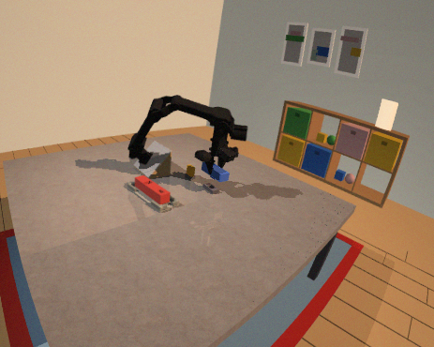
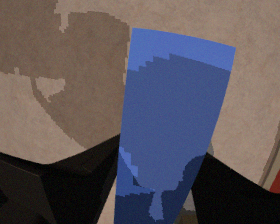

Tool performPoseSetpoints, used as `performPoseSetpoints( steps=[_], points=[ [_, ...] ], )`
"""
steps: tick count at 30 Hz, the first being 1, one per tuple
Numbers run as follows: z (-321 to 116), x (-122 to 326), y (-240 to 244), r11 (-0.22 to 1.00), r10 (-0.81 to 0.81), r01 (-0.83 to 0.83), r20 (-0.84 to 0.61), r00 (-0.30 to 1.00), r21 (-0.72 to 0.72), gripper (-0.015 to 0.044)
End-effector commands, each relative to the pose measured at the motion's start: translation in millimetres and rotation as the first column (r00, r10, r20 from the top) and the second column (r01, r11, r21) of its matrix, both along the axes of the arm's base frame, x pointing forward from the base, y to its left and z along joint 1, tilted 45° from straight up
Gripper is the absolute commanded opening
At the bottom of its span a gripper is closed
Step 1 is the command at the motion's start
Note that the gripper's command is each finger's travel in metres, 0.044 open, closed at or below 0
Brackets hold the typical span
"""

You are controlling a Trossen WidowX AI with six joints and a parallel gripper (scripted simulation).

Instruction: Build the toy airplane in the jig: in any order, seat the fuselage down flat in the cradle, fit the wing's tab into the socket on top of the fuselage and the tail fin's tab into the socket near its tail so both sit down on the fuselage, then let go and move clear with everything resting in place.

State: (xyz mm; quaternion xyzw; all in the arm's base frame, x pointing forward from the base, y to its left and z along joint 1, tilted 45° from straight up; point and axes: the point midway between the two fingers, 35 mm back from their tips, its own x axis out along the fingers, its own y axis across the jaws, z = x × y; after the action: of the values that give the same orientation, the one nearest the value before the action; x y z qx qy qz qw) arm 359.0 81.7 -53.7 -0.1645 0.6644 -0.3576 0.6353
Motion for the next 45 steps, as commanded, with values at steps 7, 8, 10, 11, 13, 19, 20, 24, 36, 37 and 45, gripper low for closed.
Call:
performPoseSetpoints(
  steps=[7,8,10,11,13,19,20,24,36,37,45],
  points=[
    [23.8,2.4,23.9,1.000,0.002,-0.002,0.003,1.000,-0.001,0.0000],
    [26.2,2.5,26.1,1.000,0.002,-0.002,0.003,1.000,-0.002,0.0000],
    [31.0,2.6,30.5,1.000,0.004,-0.004,0.004,1.000,-0.002,0.0000],
    [33.5,2.6,32.7,1.000,0.005,-0.005,0.004,1.000,-0.003,0.0000],
    [38.4,2.4,37.1,1.000,0.006,-0.006,0.004,1.000,-0.004,0.0000],
    [49.6,1.6,46.6,1.000,0.009,-0.009,0.005,1.000,-0.006,0.0000],
    [50.0,1.6,46.3,1.000,0.007,-0.007,0.007,1.000,-0.006,0.0000],
    [58.3,0.7,39.1,1.000,-0.028,0.028,0.040,0.999,-0.011,0.0000],
    [86.3,-5.7,12.8,0.988,-0.150,0.154,0.159,0.976,-0.016,0.0000],
    [88.5,-6.5,10.5,0.986,-0.160,0.165,0.169,0.973,-0.016,0.0000],
    [105.9,-13.7,-7.6,0.968,-0.240,0.250,0.248,0.939,-0.013,0.0000]
  ],
)
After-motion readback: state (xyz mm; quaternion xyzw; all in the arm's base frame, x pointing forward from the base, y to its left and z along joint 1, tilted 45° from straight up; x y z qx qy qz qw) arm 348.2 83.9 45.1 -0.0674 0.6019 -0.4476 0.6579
